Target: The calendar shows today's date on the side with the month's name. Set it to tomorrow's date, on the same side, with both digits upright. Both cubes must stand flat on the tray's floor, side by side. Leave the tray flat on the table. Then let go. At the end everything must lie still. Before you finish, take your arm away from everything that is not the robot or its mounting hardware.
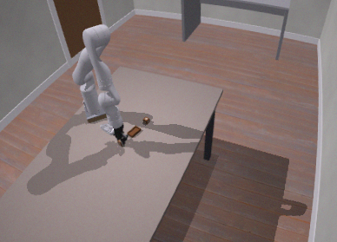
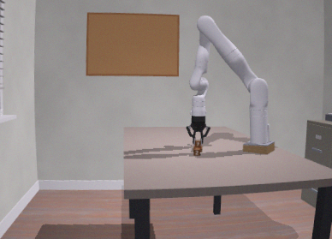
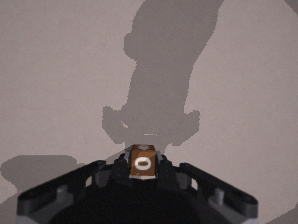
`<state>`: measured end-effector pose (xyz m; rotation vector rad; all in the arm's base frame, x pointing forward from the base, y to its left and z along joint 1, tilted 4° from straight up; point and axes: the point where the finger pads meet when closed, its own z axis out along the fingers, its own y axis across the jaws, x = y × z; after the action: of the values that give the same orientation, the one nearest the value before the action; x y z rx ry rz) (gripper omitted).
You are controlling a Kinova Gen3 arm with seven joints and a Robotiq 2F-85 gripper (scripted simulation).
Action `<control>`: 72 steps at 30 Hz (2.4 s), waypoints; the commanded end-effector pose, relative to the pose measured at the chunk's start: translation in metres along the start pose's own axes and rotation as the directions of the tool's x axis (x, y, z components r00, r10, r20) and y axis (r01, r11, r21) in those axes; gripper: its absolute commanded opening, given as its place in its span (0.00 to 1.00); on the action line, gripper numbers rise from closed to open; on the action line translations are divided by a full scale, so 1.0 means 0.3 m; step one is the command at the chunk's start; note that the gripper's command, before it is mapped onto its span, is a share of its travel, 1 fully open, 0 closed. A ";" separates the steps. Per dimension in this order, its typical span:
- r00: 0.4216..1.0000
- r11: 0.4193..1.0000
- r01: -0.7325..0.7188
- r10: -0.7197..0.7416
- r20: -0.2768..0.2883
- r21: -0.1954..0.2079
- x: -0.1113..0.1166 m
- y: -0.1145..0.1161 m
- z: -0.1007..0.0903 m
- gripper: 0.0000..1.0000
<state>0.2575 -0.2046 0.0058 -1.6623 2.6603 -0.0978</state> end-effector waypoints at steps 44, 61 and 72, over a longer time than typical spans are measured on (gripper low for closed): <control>1.000 1.000 0.000 0.000 0.000 0.001 0.000 -0.001 -0.090 0.46; 1.000 1.000 0.000 0.000 0.000 0.001 0.000 -0.001 -0.289 0.46; 1.000 1.000 0.000 0.000 0.000 0.001 0.000 -0.001 -0.301 1.00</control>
<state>0.2537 -0.2002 0.0952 -1.6616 2.6624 -0.0963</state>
